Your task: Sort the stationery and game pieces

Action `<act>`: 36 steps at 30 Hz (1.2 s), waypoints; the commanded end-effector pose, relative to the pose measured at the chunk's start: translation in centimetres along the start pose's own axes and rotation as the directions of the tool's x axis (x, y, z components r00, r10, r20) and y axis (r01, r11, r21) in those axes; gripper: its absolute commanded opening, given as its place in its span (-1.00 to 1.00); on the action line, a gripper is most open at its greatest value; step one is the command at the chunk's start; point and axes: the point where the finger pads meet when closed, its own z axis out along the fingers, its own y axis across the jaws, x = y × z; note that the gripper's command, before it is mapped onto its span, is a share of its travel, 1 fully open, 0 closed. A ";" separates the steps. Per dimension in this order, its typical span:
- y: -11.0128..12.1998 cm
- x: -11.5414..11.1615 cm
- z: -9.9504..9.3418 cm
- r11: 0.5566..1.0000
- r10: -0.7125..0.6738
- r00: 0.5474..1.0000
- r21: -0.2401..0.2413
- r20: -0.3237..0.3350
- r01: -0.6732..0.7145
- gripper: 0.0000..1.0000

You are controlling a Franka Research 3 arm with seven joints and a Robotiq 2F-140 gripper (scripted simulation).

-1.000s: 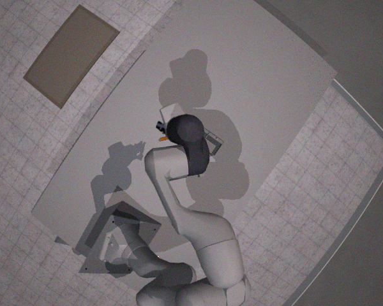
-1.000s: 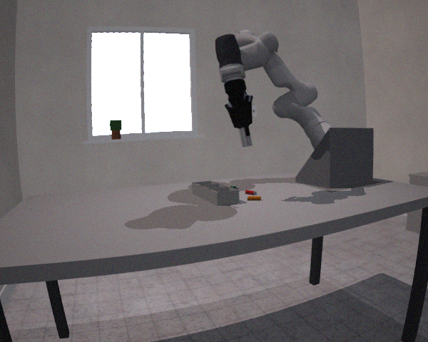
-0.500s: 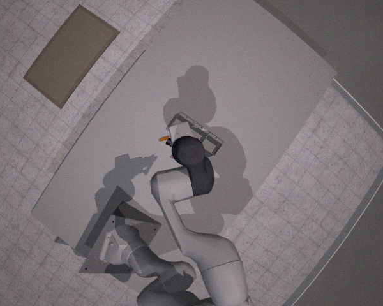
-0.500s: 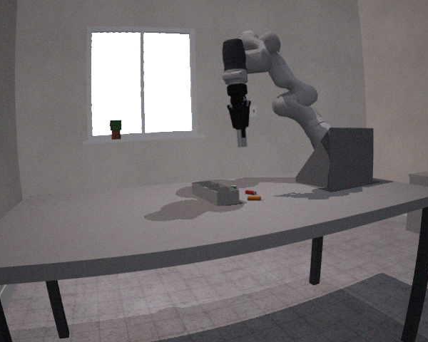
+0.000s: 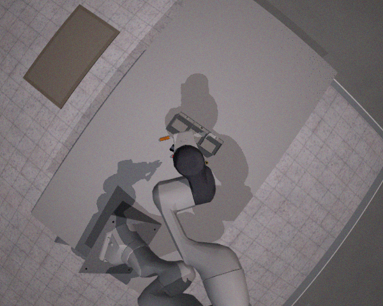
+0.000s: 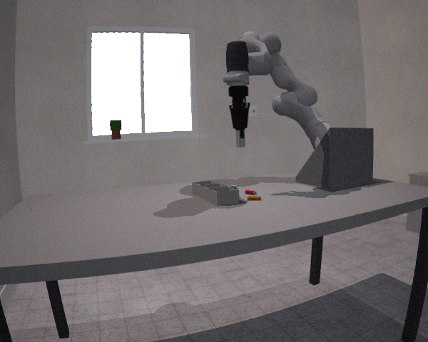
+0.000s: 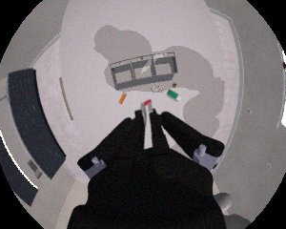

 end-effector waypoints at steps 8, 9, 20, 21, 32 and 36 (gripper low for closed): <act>0.9 1.1 1.0 0.998 -0.061 0.998 -0.001 -0.006 0.061 -0.89; 1.3 1.6 1.4 0.994 -0.111 0.994 -0.001 -0.006 0.111 -0.89; 6.0 7.3 6.9 0.985 -0.174 0.985 -0.001 -0.005 0.174 -0.89; 6.5 7.8 7.4 0.985 -0.174 0.985 -0.001 -0.005 0.174 -0.89; 9.7 11.6 11.0 0.985 -0.174 0.985 -0.001 -0.005 0.174 -0.89; 9.7 11.6 11.0 0.985 -0.174 0.985 -0.001 -0.005 0.174 -0.89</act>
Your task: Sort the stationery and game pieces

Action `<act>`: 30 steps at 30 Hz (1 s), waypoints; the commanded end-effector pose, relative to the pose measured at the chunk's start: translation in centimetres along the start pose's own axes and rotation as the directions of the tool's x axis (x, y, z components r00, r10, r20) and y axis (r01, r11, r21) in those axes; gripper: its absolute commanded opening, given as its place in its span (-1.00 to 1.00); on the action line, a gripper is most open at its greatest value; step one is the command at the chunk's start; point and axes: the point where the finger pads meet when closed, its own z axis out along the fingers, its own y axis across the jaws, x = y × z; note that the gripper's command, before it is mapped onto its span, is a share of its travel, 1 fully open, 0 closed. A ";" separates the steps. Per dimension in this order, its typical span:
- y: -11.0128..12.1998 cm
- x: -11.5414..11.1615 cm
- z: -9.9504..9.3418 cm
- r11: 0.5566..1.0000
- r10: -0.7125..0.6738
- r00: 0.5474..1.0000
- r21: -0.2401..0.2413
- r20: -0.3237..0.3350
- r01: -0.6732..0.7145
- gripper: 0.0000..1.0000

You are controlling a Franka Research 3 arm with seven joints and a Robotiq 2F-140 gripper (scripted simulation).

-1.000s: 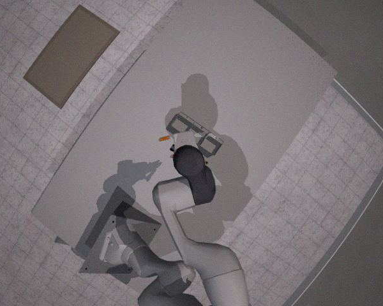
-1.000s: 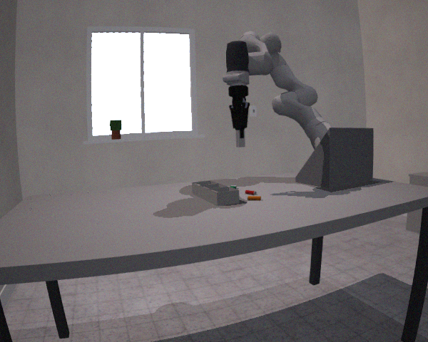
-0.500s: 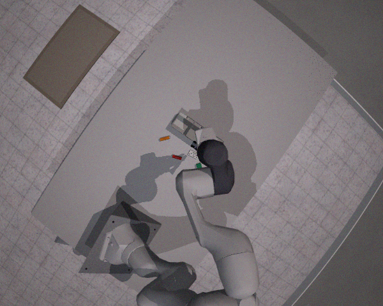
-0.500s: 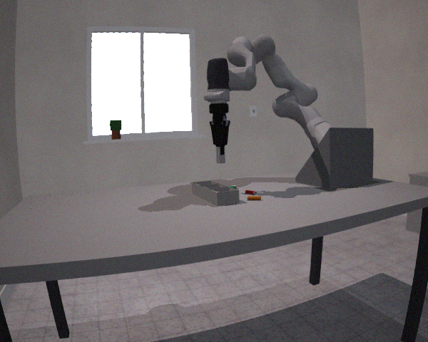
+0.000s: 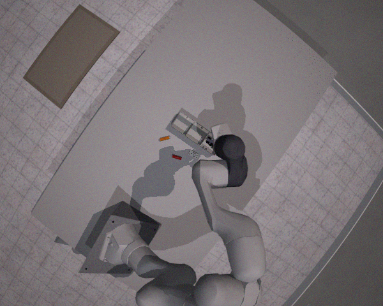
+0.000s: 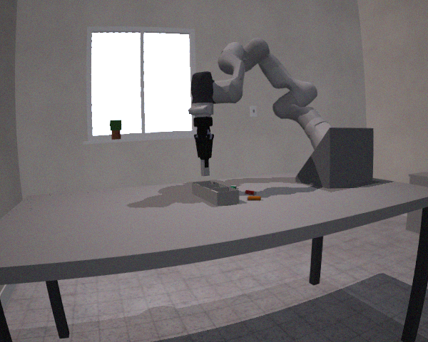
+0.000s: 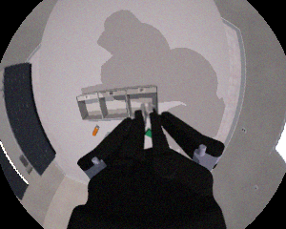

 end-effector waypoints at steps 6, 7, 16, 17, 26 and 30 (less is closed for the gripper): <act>-0.5 0.6 -0.2 0.998 -0.067 0.998 0.008 -0.010 0.067 -0.89; -0.5 0.6 0.1 0.998 -0.067 0.998 0.008 -0.010 0.067 -0.89; -0.5 0.6 2.5 0.998 -0.067 0.998 0.008 -0.010 0.067 -0.89; -0.5 0.6 2.7 0.998 -0.067 0.998 0.008 -0.010 0.067 -0.89; -0.5 0.6 4.6 0.998 -0.067 0.998 0.008 -0.010 0.067 -0.89; -0.5 0.6 5.7 0.998 -0.067 0.998 0.008 -0.010 0.067 -0.89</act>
